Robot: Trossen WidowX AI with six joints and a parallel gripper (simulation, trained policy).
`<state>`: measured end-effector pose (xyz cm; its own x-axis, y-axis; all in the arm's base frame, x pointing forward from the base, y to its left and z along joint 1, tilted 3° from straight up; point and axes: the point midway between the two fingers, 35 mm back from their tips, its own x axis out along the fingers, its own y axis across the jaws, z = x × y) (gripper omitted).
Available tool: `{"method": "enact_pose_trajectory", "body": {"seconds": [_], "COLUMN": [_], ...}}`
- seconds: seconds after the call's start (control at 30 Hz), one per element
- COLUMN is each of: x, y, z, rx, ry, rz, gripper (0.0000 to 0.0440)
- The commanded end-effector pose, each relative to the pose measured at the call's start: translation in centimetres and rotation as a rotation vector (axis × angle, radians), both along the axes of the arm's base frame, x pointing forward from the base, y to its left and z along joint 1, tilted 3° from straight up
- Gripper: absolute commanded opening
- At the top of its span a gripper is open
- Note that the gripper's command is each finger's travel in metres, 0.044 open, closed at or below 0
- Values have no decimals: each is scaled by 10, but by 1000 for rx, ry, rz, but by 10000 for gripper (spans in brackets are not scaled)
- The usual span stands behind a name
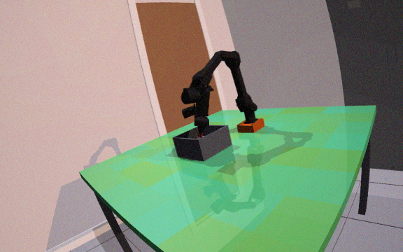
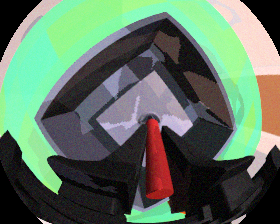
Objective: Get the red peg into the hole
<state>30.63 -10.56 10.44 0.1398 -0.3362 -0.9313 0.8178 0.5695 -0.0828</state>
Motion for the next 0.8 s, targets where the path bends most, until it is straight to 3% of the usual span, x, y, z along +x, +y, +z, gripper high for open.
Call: {"method": "enact_pose_trajectory", "body": {"seconds": [0.0, 0.2, 0.33, 0.67, 0.77], "x": [0, 3, 9, 39, 50], "y": [-1, -5, -11, -12, -10], "z": [-11, -25, -23, -8, -1], "rx": [24, 65, 64, 119, 140], "ry": [26, 55, 55, 23, 6], "rz": [32, 59, 100, 145, 164], "gripper": [19, 152, 172, 429, 440]}}
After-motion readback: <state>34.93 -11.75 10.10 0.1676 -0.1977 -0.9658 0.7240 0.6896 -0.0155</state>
